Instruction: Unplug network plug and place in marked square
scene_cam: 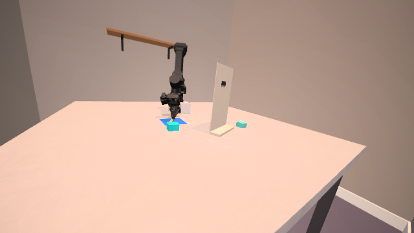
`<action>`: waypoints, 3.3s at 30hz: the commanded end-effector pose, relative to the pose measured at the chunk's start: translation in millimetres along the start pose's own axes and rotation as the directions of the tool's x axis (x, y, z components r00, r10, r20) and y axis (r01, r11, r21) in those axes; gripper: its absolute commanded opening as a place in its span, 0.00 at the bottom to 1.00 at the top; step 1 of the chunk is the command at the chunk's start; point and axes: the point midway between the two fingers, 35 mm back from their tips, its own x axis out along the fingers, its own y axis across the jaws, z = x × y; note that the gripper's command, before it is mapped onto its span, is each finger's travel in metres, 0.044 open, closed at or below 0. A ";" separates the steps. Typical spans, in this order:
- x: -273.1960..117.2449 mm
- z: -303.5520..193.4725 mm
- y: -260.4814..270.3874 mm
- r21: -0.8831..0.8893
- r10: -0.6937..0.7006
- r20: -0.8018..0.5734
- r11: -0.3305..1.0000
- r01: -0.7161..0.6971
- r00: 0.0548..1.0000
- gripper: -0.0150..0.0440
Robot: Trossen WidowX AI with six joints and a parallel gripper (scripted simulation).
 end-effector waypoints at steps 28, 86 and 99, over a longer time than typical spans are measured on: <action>-15.0 -1.0 0.3 -0.001 -0.003 -0.001 1.000 0.003 1.000 0.52; -59.6 -2.2 29.3 -0.003 -0.005 -0.003 1.000 0.005 1.000 0.52; -75.0 -2.3 36.4 -0.003 -0.005 -0.004 1.000 0.005 1.000 0.52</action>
